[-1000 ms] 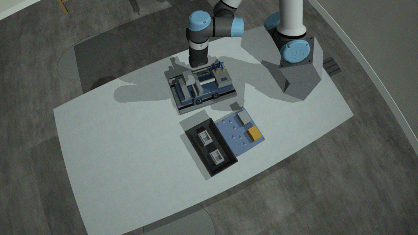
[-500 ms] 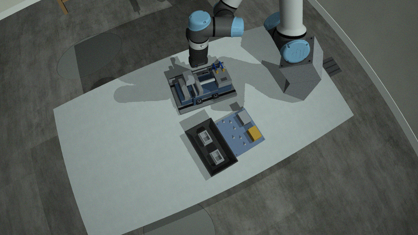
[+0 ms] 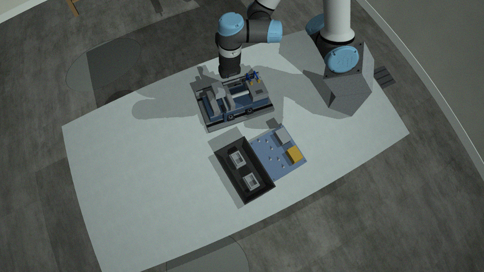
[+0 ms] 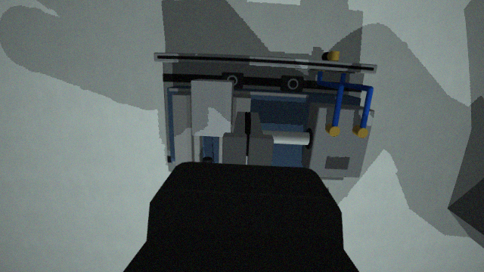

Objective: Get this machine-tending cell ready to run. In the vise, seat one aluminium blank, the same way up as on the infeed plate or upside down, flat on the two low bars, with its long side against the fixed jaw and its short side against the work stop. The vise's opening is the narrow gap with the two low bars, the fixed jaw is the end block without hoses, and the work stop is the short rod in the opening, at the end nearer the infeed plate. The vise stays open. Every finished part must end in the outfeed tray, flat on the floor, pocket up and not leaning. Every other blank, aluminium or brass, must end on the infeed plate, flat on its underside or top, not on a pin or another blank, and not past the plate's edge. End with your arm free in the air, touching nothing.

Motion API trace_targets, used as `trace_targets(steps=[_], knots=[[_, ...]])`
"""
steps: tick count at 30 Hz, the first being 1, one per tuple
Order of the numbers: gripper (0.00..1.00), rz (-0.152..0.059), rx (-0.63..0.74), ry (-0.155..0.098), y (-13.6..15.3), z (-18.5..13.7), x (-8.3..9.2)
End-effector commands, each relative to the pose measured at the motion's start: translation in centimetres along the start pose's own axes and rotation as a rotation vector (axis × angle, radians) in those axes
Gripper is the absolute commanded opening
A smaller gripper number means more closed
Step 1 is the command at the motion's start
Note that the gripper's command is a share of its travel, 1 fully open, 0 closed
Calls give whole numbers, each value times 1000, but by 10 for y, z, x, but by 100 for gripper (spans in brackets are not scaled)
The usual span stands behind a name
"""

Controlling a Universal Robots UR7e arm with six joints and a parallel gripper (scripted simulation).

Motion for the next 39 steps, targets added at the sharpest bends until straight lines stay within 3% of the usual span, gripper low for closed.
trace_targets(steps=[1, 39], knots=[[0, 1, 0, 0, 0, 0, -2], [0, 1, -1, 1, -1, 0, -54]])
Point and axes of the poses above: the point where the finger pads meet when closed, its own x axis back along the fingers, its own y axis across the jaws, z = x × y, the point moved 2 cm from there along x, back along the fingers, and after that the axes turned 14 degrees about x, right-handed, at the moved point
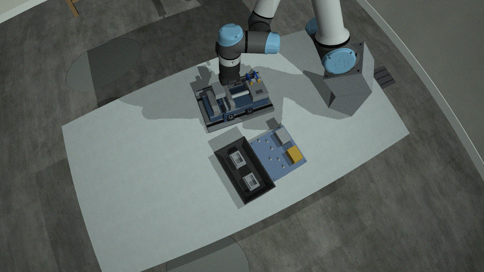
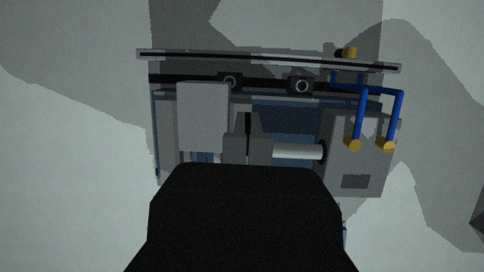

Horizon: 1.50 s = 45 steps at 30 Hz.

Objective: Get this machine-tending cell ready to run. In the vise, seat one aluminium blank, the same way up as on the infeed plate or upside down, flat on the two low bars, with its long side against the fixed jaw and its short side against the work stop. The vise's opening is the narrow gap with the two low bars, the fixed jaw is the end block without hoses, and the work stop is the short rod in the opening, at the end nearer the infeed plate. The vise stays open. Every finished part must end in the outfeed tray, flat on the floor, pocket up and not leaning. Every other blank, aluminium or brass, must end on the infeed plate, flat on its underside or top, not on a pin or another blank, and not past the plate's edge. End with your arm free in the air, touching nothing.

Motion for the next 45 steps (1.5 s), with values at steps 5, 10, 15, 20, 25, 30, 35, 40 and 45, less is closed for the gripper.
trace_targets(steps=[5, 10, 15, 20, 25, 30, 35, 40, 45], knots=[[0, 2, 0, 1, -1, 0, -8], [0, 2, 0, 1, -1, 0, -10], [0, 2, 0, 1, -1, 0, -11], [0, 2, 0, 1, -1, 0, -12], [0, 2, 0, 1, -1, 0, -12], [0, 2, 0, 1, -1, 0, -12], [0, 2, 0, 1, -1, 0, -12], [0, 2, 0, 1, -1, 0, -12], [0, 2, 0, 1, -1, 0, -12]])
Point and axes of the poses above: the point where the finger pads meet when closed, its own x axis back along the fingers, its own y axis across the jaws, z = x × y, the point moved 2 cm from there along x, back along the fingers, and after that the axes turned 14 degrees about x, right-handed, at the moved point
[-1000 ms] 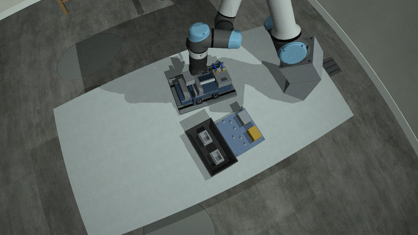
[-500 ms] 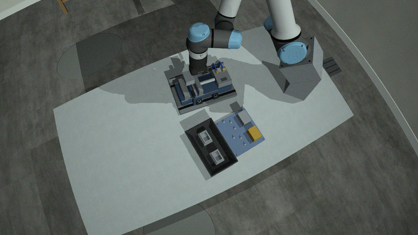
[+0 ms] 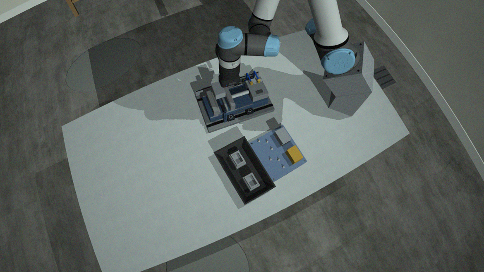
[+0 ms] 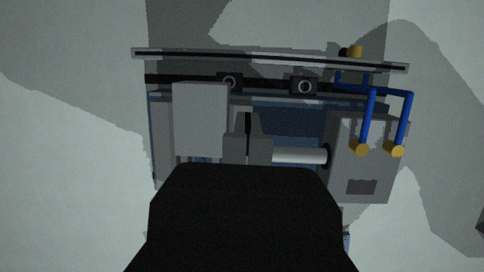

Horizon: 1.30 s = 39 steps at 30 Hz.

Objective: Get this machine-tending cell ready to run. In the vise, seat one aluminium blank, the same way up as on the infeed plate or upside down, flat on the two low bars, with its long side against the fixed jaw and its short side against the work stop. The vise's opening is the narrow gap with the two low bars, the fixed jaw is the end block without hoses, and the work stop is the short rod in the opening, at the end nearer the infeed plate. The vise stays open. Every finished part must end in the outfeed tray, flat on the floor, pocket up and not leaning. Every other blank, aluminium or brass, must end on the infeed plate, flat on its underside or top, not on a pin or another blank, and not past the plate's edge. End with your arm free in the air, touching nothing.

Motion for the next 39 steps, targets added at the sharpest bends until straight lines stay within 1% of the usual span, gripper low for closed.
trace_targets(steps=[1, 20, 39], knots=[[0, 1, 0, 1, 0, 0, 0], [0, 1, 0, 1, 0, 0, 0], [0, 1, 0, 1, 0, 0, -7]])
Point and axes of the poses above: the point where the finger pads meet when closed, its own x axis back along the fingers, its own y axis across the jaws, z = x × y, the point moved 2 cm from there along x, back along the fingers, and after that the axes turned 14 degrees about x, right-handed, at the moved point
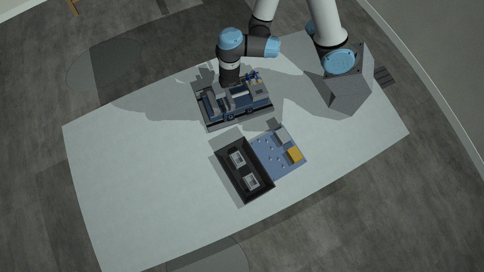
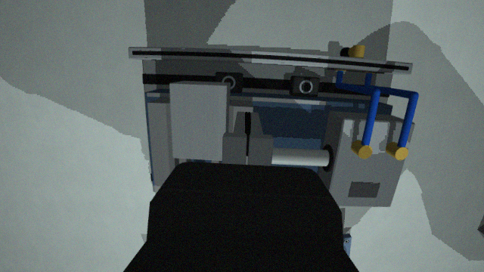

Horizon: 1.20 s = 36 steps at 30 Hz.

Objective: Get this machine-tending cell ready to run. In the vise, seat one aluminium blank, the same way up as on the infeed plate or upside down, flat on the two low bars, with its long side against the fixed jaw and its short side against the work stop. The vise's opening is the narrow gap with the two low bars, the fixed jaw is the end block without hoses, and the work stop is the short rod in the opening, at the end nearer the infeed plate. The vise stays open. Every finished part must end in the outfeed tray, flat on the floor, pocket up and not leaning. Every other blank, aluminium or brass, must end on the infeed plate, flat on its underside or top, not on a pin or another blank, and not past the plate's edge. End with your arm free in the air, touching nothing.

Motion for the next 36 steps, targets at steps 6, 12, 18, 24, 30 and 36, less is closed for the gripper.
trace_targets(steps=[6, 12, 18, 24, 30, 36], knots=[[0, 1, 0, 1, 0, 0, -4], [0, 1, 0, 1, 0, 0, -6], [0, 1, 0, 1, 0, 0, -8], [0, 1, 0, 1, 0, 0, -9], [0, 1, 0, 1, 0, 0, -10], [0, 1, 0, 1, 0, 0, -10]])
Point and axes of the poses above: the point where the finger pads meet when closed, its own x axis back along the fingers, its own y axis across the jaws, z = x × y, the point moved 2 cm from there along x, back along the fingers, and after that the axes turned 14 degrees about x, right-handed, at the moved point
